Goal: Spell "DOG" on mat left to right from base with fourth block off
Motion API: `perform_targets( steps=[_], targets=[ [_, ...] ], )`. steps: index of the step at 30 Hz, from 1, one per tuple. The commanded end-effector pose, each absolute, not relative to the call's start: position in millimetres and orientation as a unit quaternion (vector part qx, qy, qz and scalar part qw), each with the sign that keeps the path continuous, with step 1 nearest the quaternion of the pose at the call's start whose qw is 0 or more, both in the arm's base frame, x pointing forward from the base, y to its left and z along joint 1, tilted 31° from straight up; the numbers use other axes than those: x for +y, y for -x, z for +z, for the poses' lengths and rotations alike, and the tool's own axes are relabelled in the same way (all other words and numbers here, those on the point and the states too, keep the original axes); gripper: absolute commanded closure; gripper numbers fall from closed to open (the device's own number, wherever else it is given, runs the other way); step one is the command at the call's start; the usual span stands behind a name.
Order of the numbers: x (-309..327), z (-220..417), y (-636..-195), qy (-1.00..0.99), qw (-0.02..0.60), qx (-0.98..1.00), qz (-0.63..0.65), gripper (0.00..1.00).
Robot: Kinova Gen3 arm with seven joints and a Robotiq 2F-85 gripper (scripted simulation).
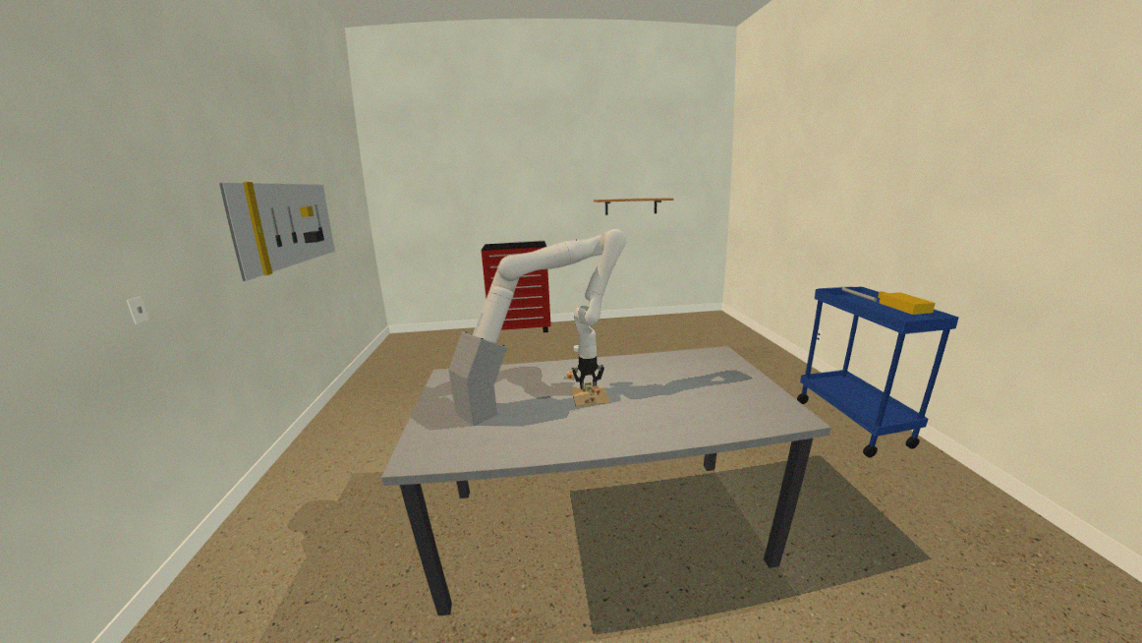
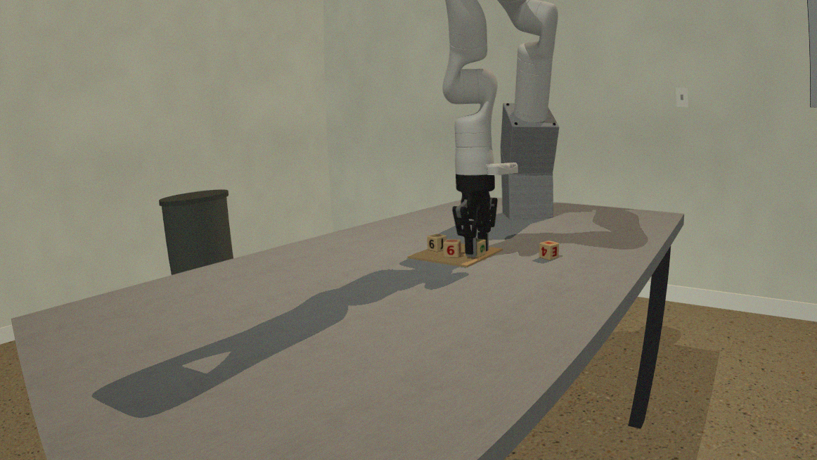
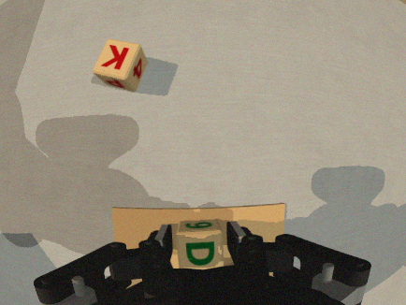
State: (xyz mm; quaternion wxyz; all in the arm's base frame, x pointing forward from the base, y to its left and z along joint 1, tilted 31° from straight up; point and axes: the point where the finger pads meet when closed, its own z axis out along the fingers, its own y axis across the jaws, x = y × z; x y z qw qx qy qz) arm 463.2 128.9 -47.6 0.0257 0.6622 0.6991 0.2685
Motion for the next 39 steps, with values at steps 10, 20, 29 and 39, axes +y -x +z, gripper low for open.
perform_targets(
  steps=[10,20,29,39],
  targets=[
    [121.2,-24.7,-453.6,-0.662,0.026,0.699,0.27,0.54],
    [103.0,18.2,-432.5,-0.663,0.026,0.699,0.267,0.54],
    [99.3,30.6,-428.0,-0.662,0.026,0.699,0.27,0.54],
    [99.2,31.0,-428.7,-0.662,0.026,0.699,0.27,0.0]
  ],
)
